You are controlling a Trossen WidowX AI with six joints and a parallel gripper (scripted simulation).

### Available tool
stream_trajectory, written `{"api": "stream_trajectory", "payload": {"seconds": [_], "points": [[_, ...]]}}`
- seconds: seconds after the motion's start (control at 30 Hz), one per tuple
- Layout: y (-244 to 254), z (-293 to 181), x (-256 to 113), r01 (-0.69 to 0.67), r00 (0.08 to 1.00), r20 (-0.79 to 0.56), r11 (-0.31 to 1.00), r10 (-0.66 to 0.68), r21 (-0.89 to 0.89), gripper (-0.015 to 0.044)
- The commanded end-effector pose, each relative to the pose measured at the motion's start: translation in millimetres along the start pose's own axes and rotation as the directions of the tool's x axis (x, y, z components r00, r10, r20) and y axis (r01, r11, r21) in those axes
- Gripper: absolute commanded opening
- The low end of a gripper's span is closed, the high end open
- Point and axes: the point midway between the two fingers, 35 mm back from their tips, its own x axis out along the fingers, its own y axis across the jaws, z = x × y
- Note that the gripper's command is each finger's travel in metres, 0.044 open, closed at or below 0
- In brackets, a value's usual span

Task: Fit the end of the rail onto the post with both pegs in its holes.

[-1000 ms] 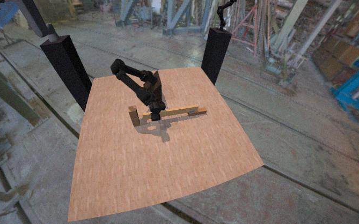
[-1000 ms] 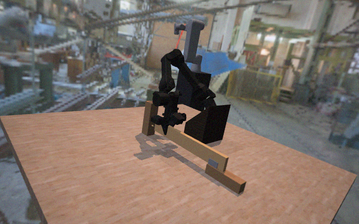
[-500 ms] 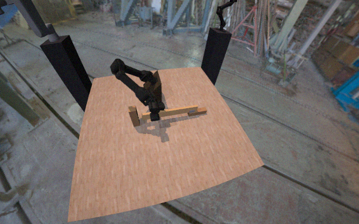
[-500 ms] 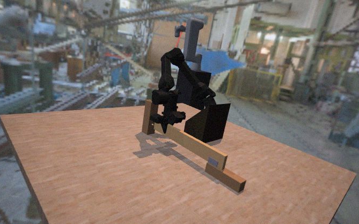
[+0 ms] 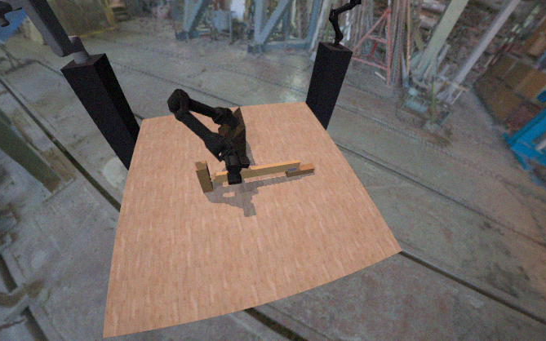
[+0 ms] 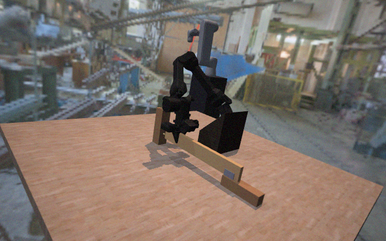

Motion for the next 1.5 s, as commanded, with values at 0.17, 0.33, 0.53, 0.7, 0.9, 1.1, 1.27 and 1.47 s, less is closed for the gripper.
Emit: {"api": "stream_trajectory", "payload": {"seconds": [0.17, 0.33, 0.53, 0.7, 0.9, 1.1, 1.27, 1.47], "points": [[-1.5, -4.2, -2.9, 0.010, 1.000, -0.001, 1.000, -0.010, -0.001, 0.0000], [-1.5, -5.8, -2.9, 0.010, 1.000, -0.001, 1.000, -0.010, -0.001, 0.0000], [-1.4, -7.7, -2.9, 0.010, 1.000, -0.001, 1.000, -0.010, -0.001, 0.0000], [-1.4, -9.2, -2.9, 0.010, 1.000, -0.001, 1.000, -0.010, -0.001, 0.0000], [-1.3, -11.1, -2.9, 0.010, 1.000, -0.001, 1.000, -0.010, -0.001, 0.0000], [-1.3, -12.9, -2.9, 0.010, 1.000, -0.001, 1.000, -0.010, -0.001, 0.0000], [-1.2, -14.5, -2.9, 0.010, 1.000, -0.001, 1.000, -0.010, -0.001, 0.0000], [-1.2, -16.3, -2.9, 0.010, 1.000, -0.001, 1.000, -0.010, -0.001, 0.0000]]}}
